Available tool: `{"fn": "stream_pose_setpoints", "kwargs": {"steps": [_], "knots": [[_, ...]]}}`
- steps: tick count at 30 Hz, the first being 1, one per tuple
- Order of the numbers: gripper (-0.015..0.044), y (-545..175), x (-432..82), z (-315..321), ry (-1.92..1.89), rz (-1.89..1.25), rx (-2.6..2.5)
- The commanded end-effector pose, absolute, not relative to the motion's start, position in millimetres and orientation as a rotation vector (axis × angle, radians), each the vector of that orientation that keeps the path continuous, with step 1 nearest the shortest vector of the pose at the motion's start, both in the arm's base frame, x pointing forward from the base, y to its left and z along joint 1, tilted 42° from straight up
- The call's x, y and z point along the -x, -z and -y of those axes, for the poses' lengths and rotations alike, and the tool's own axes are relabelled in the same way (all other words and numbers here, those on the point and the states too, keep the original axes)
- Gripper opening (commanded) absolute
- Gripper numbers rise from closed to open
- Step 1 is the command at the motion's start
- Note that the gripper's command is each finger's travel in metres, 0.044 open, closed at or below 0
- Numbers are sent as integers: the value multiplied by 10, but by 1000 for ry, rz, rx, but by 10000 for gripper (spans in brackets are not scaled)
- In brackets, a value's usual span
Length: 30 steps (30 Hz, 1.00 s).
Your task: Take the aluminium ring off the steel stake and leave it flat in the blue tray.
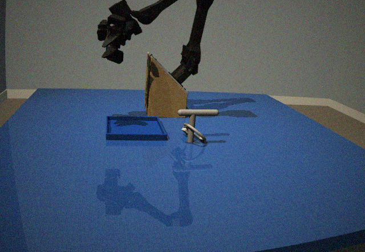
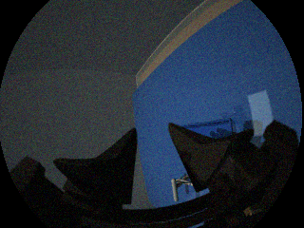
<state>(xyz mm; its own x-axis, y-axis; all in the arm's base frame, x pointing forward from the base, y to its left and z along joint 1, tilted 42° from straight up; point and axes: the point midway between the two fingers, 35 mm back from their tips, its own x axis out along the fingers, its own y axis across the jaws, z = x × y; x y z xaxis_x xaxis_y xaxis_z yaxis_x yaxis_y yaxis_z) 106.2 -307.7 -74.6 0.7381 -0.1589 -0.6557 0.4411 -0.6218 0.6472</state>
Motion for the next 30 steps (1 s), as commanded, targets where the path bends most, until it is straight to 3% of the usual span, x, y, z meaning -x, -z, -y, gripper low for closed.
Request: {"fn": "stream_pose_setpoints", "kwargs": {"steps": [1,16,30], "knots": [[200,684,-1307,2921,818,-306,-1965],[200,560,-2055,2051,526,-614,-1593],[200,465,-2368,1091,211,-807,-1231]]}}
